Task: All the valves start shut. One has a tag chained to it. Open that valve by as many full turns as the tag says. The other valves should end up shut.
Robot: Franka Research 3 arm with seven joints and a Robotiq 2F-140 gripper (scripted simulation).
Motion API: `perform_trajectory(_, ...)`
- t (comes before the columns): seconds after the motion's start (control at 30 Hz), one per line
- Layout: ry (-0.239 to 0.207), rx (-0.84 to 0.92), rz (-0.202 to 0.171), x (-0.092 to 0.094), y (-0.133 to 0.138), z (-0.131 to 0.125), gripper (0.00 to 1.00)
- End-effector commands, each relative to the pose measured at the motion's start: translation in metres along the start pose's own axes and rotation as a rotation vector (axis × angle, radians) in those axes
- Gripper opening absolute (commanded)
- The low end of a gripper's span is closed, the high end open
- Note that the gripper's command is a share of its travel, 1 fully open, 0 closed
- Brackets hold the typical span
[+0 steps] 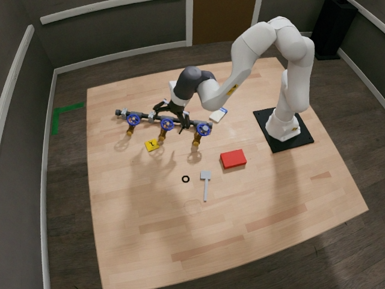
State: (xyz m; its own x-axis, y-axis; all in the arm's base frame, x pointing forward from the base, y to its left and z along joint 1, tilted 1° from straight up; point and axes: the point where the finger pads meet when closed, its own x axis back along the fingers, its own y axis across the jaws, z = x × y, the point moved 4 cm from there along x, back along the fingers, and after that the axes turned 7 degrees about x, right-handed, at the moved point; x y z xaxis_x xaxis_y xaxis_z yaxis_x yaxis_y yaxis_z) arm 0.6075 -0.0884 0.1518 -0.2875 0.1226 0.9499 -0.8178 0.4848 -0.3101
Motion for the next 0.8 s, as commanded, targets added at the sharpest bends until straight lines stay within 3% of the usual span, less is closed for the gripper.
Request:
perform_trajectory(0.0,-0.003,-0.013,0.010,-0.0014,-0.0030,-0.0014,1.00)
perform_trajectory(0.23,-0.003,-0.013,0.010,-0.0026,-0.0030,-0.0014,1.00)
perform_trajectory(0.27,-0.003,-0.013,0.010,-0.0026,-0.0030,-0.0014,0.10)
perform_trajectory(0.77,-0.003,-0.013,0.010,-0.0026,-0.0030,-0.0014,0.10)
